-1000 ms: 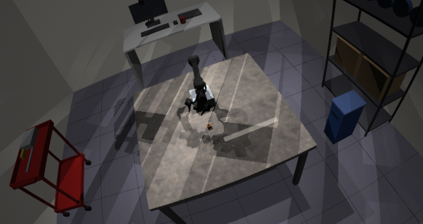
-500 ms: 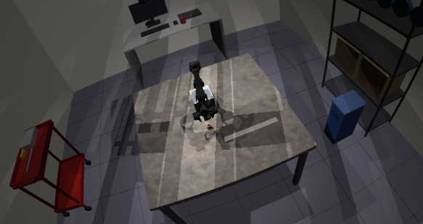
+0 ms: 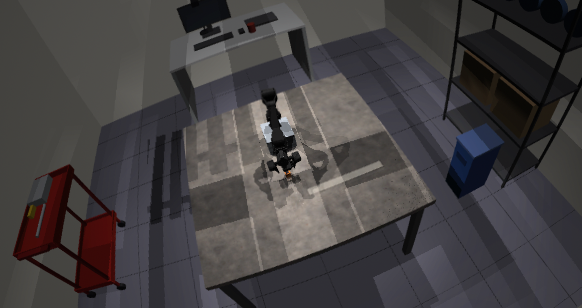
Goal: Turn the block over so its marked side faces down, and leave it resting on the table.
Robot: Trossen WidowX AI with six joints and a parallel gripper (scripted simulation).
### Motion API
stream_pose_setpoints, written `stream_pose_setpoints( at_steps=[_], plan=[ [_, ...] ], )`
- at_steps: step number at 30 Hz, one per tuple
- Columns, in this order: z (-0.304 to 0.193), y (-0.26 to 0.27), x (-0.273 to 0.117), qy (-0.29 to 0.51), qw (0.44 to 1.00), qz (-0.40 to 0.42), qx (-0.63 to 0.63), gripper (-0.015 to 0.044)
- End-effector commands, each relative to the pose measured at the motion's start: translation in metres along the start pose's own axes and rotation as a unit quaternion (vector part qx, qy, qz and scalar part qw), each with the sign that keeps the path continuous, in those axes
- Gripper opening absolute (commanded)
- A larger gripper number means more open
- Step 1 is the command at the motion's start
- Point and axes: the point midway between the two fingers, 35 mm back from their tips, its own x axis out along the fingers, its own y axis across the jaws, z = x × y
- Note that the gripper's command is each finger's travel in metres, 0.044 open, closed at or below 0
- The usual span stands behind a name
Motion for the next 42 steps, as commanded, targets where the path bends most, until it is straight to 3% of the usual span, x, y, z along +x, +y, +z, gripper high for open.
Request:
stream_pose_setpoints(
  at_steps=[1, 19, 31, 42],
  plan=[
    [0.0, 0.001, 0.007, 0.0, 1.0, 0.002, -0.001, 0.044],
    [-0.001, 0.001, 0.034, 0.0, 1.0, 0.002, -0.001, 0.044],
    [-0.001, 0.001, 0.034, 0.0, 1.0, 0.002, -0.001, 0.0125],
    [-0.001, 0.001, 0.034, 0.0, 1.0, 0.002, -0.001, 0.0052]
  ],
)
